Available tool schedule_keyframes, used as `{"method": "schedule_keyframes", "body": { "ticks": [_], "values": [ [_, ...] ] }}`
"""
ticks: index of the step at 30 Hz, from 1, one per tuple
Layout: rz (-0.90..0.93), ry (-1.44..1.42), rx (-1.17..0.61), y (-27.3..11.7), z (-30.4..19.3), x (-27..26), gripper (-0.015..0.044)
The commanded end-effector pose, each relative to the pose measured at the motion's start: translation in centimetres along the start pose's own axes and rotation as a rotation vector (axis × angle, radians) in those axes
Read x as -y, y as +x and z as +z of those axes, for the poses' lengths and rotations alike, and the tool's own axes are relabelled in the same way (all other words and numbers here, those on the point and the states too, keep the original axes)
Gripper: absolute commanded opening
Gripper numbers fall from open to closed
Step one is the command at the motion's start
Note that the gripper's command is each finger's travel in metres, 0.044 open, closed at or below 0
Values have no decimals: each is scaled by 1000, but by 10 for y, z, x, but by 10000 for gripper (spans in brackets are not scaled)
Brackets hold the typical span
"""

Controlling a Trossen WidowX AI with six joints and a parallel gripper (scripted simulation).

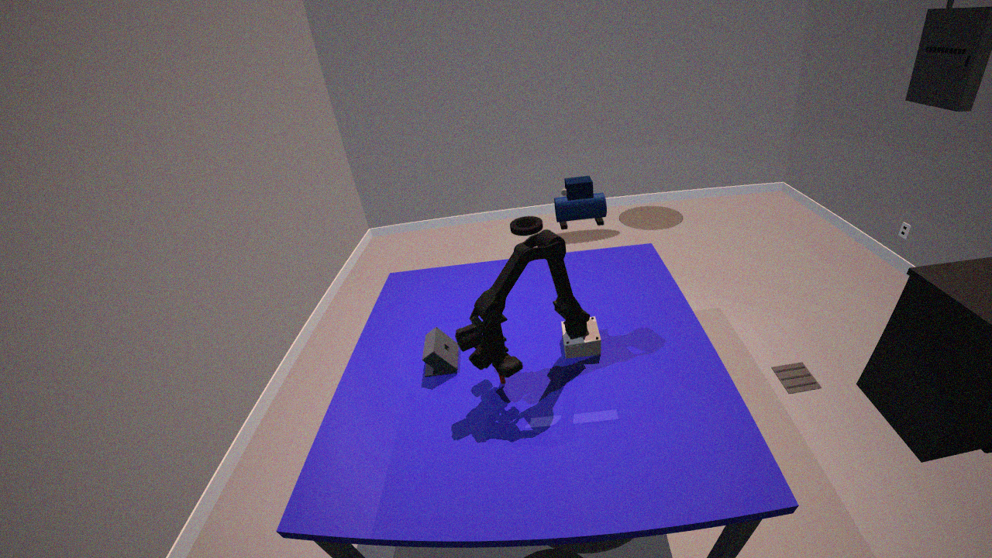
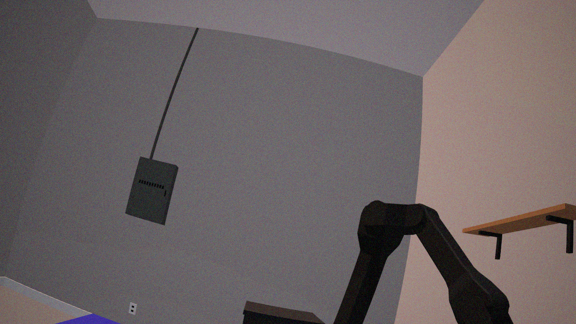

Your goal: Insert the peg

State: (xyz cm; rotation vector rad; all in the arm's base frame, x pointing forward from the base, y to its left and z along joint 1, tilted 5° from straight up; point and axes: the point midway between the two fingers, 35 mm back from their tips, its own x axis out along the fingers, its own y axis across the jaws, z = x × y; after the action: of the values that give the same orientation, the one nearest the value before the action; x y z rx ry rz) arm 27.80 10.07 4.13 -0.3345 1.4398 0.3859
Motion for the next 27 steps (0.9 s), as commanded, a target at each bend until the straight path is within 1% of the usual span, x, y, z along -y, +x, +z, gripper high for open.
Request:
{"method": "schedule_keyframes", "body": {
  "ticks": [1,17,27],
  "values": [
    [-1,0,3,-10,2,0,0],
    [-5,3,0,-76,4,-1,0],
    [-7,19,25,-77,5,2,0]
  ]
}}
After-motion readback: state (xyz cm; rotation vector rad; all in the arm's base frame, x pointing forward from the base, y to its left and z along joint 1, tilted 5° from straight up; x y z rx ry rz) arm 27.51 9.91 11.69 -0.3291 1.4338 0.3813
